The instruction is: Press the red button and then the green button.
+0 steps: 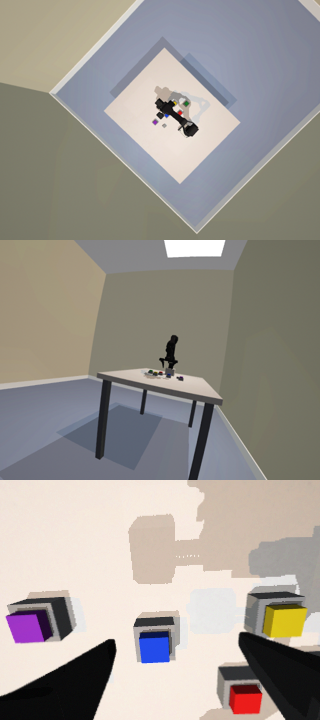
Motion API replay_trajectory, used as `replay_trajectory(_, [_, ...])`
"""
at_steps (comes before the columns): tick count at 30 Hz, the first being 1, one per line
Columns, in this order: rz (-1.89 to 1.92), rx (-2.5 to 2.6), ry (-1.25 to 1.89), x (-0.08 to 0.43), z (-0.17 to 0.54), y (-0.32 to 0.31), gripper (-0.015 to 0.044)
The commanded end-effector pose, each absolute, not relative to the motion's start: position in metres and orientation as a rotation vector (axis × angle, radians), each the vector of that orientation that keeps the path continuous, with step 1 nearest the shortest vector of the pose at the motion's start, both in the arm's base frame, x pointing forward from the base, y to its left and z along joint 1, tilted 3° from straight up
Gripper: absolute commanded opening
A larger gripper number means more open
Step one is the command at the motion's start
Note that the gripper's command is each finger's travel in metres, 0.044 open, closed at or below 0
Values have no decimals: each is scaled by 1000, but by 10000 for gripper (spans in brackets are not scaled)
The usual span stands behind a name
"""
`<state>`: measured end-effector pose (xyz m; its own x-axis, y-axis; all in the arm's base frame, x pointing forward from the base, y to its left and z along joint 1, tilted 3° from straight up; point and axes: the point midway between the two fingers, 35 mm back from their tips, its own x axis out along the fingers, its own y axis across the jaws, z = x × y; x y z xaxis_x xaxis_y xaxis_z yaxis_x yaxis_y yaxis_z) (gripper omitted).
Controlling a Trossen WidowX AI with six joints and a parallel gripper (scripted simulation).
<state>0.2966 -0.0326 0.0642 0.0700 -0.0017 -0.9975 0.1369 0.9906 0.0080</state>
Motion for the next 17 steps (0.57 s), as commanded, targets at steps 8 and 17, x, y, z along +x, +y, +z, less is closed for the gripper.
replay_trajectory(8, [-100, 121, 1494, 285, 88, 118, 400])
replay_trajectory(17, [-95, 126, 1492, 264, 96, 166, 400])
